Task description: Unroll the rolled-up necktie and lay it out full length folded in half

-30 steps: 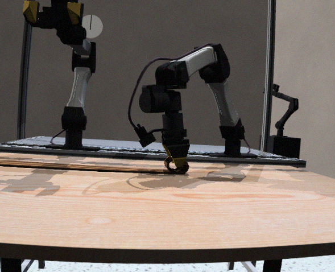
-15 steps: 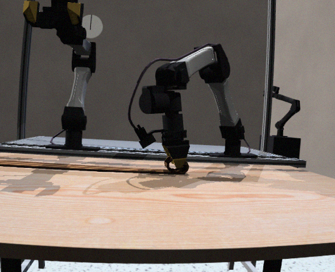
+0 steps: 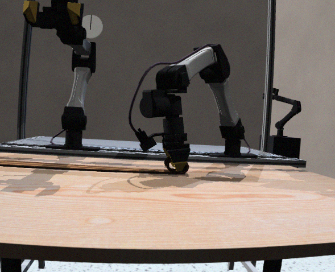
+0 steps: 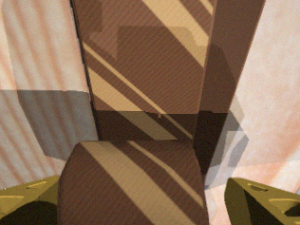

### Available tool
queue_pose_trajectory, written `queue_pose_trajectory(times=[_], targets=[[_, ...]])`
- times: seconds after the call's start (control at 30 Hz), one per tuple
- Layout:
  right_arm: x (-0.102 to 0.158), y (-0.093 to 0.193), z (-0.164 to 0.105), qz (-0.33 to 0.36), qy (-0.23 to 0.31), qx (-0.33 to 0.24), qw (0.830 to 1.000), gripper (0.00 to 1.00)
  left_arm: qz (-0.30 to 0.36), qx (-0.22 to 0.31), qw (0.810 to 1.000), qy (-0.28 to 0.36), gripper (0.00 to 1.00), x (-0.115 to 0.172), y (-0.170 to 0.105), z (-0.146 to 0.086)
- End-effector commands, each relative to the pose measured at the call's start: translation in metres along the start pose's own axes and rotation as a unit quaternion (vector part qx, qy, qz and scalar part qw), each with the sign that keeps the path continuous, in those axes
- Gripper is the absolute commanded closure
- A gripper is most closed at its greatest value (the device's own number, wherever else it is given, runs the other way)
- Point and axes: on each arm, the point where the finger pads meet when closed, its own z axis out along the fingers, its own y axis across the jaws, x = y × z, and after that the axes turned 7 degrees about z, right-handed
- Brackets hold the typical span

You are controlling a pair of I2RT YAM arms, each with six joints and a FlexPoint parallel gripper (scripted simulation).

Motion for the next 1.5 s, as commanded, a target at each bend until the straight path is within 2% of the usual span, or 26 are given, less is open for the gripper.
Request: queue_pose_trajectory(times=[0.0, 1.33, 1.47], targets=[[0.0001, 0.0, 0.0, 0.0, 0.0, 0.0, 1.0, 0.0, 0.006, 0.005, 1.0, 0.011, 0.21, 0.0012, -0.004, 0.0082], [0.0001, 0.0, 0.0, 0.0, 0.0, 0.0, 1.0, 0.0, 0.006, 0.005, 1.0, 0.011, 0.21, 0.0017, -0.0048, 0.0065], [0.0001, 0.0, 0.0, 0.0, 0.0, 0.0, 1.0, 0.0, 0.006, 0.005, 1.0, 0.011, 0.28, 0.0017, -0.0048, 0.0065]])
